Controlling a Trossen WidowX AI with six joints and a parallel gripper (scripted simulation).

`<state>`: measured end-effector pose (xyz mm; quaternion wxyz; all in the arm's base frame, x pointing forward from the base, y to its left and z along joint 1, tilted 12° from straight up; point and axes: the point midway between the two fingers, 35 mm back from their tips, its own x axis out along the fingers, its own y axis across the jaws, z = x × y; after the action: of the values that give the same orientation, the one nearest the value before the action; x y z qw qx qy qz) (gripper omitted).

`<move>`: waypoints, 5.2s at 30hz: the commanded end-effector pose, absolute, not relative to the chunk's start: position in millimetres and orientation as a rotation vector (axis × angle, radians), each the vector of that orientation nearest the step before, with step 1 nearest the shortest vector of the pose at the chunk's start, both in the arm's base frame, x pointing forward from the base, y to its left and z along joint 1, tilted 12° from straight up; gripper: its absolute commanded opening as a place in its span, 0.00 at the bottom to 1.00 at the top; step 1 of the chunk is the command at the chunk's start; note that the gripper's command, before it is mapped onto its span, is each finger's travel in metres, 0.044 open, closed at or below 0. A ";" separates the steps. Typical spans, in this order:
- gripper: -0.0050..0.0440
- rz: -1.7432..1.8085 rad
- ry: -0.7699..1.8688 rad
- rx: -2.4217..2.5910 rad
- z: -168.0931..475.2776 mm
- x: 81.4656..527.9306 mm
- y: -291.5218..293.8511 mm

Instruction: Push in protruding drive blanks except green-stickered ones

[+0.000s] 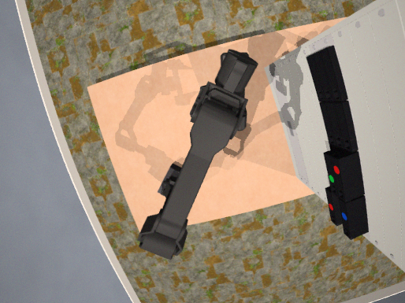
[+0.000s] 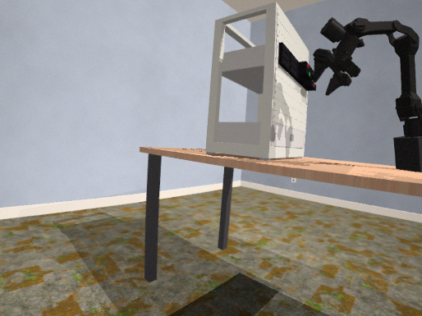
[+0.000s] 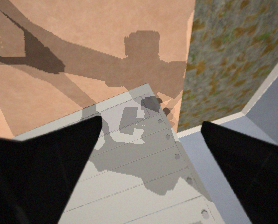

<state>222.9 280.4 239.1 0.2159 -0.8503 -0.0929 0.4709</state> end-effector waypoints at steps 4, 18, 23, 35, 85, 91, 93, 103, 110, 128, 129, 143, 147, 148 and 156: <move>1.00 1.105 -0.300 -2.258 258.5 219.8 242.9; 1.00 0.721 -0.301 -1.991 273.3 214.0 140.1; 1.00 0.607 -0.300 -1.902 278.2 211.6 109.7; 1.00 0.447 -0.295 -1.764 285.4 211.4 63.6; 1.00 0.060 -0.278 -1.404 303.9 205.6 -54.8; 1.00 0.059 -0.278 -1.402 304.0 205.5 -55.2; 1.00 0.059 -0.278 -1.402 304.0 205.5 -55.2; 1.00 0.059 -0.278 -1.402 304.0 205.5 -55.2; 1.00 0.059 -0.278 -1.402 304.0 205.6 -55.2; 1.00 0.059 -0.279 -1.402 309.1 215.9 -48.4; 1.00 0.059 -0.279 -1.402 309.7 217.3 -47.5; 1.00 0.059 -0.279 -1.402 320.5 239.5 -32.9; 1.00 0.059 -0.279 -1.402 325.1 249.1 -26.7; 1.00 0.059 -0.279 -1.402 326.3 251.6 -25.1; 1.00 0.059 -0.279 -1.402 334.0 267.4 -14.8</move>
<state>261.1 -19.1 321.6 0.7585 -0.6391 -0.1230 0.0338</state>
